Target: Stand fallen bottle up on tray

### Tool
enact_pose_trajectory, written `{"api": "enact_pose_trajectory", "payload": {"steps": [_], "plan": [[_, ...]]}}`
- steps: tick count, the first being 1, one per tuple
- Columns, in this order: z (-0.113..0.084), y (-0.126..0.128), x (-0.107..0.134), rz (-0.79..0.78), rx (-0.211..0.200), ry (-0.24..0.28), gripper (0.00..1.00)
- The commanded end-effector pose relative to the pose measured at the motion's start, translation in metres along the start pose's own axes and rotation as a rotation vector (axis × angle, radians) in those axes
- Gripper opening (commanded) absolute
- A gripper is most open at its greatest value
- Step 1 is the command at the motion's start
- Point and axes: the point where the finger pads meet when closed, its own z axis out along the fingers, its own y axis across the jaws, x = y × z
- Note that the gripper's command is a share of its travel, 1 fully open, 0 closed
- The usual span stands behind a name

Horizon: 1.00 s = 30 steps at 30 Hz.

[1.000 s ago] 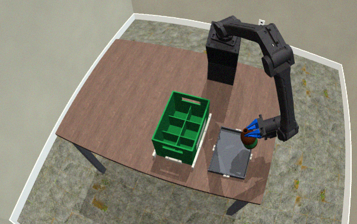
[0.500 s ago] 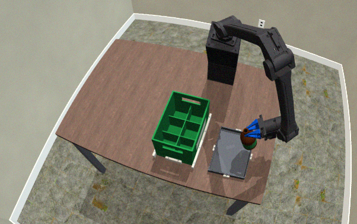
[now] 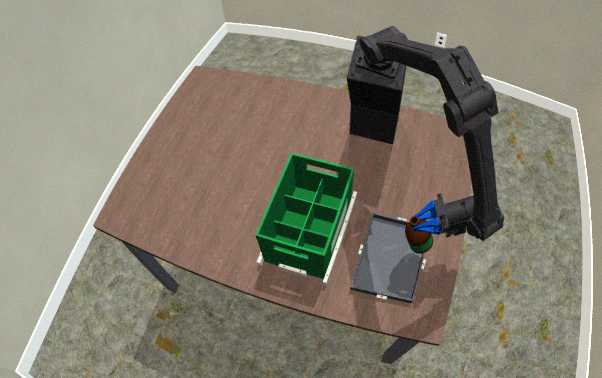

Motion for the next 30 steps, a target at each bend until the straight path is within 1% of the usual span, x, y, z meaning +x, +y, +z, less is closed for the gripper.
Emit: {"api": "enact_pose_trajectory", "payload": {"steps": [1,22,28,30], "plan": [[-0.005,-0.001,-0.003,-0.023,0.012,0.011,0.00],[-0.005,0.000,-0.003,-0.024,0.011,0.012,0.00],[0.002,0.005,-0.001,-0.034,0.003,0.019,0.00],[0.005,0.004,0.003,-0.034,-0.002,0.020,0.00]]}}
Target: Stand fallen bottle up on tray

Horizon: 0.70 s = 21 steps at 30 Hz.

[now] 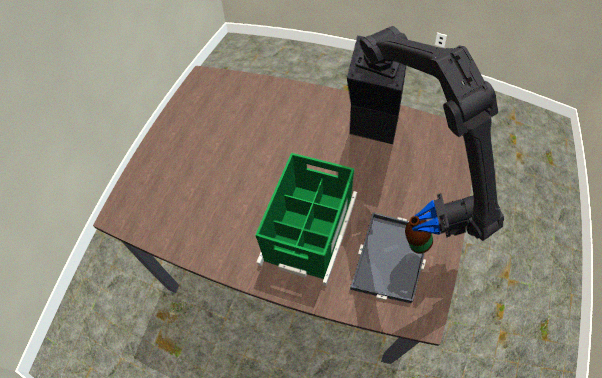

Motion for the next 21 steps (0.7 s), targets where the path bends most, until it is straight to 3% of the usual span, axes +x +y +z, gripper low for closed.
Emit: {"api": "enact_pose_trajectory", "payload": {"steps": [1,21], "plan": [[0.005,0.005,0.003,-0.034,-0.005,0.019,0.00],[0.014,0.001,0.015,0.008,0.004,-0.002,0.00]]}}
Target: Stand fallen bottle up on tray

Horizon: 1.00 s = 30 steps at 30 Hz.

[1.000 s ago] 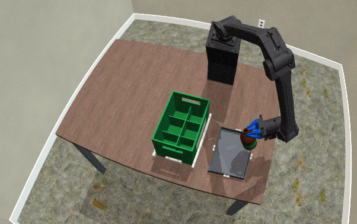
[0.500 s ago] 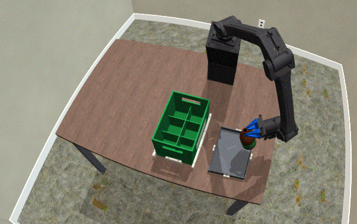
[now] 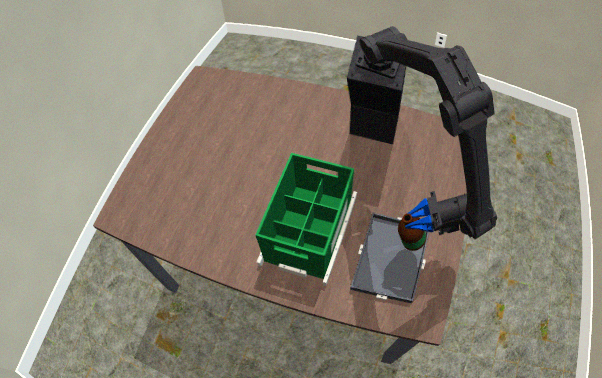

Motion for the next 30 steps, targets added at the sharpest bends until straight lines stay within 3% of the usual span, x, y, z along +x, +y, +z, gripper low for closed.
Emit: {"api": "enact_pose_trajectory", "payload": {"steps": [1,19,30], "plan": [[0.000,-0.009,0.013,0.027,0.006,-0.014,0.00],[0.015,-0.003,0.018,0.028,0.000,-0.011,0.00],[0.010,-0.004,0.017,0.026,0.011,-0.015,0.00]]}}
